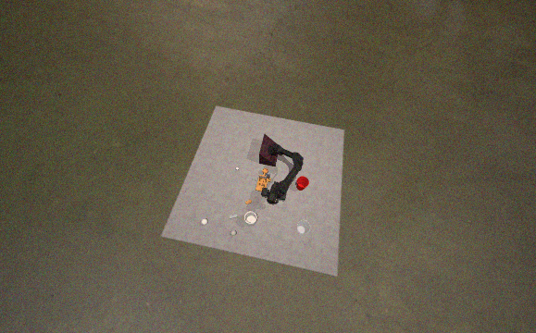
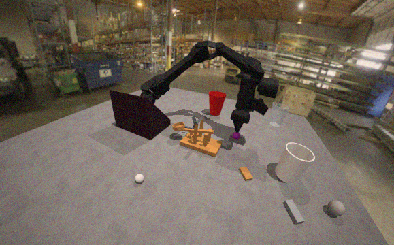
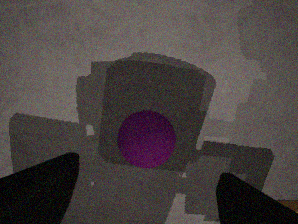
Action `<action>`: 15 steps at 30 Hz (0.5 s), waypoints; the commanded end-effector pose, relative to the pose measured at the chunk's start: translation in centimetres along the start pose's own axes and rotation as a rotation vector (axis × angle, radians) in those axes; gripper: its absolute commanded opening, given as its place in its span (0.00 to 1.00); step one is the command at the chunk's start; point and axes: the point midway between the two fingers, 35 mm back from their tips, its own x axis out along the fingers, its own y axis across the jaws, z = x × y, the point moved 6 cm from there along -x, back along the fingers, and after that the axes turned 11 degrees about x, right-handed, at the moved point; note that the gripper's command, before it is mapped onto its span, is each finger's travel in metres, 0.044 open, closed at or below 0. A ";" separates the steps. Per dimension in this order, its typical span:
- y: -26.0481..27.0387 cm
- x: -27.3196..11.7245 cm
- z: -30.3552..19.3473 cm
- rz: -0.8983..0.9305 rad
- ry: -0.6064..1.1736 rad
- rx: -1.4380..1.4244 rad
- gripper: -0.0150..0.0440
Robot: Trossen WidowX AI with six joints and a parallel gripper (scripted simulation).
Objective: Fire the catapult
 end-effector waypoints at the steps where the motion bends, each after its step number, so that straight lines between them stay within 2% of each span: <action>1: 0.1 0.5 0.0 0.005 0.003 0.004 0.76; 15: 0.1 2.8 0.0 0.006 0.003 0.004 0.76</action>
